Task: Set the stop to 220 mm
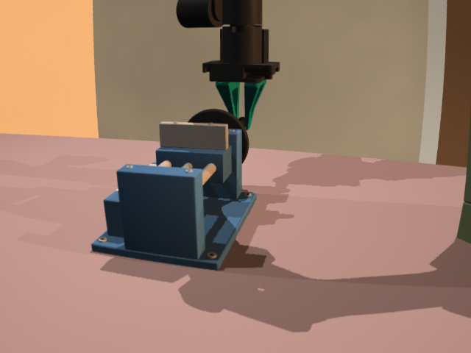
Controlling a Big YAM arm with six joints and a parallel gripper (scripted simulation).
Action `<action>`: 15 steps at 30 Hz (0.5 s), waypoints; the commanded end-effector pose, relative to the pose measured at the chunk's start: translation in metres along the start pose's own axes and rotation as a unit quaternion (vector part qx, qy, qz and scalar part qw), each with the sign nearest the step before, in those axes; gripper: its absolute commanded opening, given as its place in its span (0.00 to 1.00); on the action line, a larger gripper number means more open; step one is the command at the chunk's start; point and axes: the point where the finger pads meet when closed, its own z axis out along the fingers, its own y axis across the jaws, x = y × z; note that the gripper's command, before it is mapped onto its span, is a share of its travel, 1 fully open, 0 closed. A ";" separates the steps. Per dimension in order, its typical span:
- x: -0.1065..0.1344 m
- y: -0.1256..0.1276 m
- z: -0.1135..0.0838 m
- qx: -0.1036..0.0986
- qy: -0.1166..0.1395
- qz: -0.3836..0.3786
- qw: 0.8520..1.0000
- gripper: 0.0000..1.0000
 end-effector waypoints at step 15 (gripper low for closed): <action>-0.005 0.039 -0.038 -0.023 -0.010 0.002 1.000 0.06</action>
